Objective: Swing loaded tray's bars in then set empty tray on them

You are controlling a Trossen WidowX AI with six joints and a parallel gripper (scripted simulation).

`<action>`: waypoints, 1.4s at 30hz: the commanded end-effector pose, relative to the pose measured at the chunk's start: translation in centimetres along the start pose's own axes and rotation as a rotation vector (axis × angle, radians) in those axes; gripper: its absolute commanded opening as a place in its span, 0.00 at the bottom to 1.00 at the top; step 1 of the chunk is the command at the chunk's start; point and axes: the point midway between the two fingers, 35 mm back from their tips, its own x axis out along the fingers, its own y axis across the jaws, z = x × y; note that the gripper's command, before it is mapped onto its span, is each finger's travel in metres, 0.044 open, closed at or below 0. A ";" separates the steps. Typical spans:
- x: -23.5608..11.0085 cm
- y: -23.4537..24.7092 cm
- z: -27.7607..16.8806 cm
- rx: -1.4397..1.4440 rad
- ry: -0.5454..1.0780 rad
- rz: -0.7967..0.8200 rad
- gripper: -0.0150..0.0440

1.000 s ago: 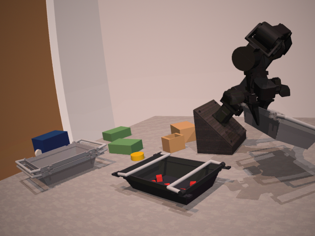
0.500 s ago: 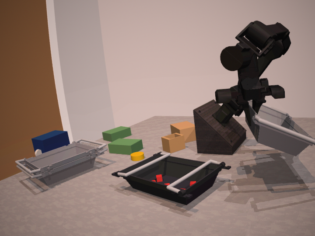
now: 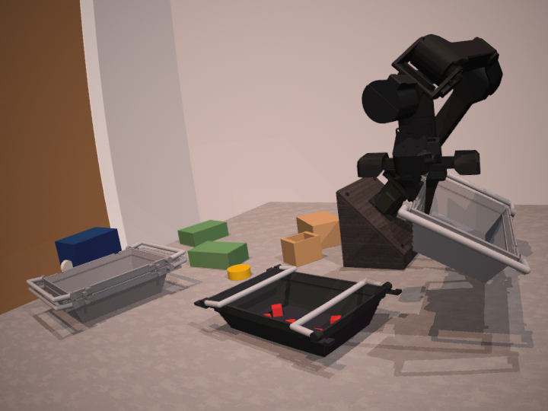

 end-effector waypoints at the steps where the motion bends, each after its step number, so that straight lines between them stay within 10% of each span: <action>1: -0.6 -0.4 0.5 0.059 -0.019 -0.002 0.25; 42: -1.4 -7.2 2.4 0.771 -0.020 -0.004 0.25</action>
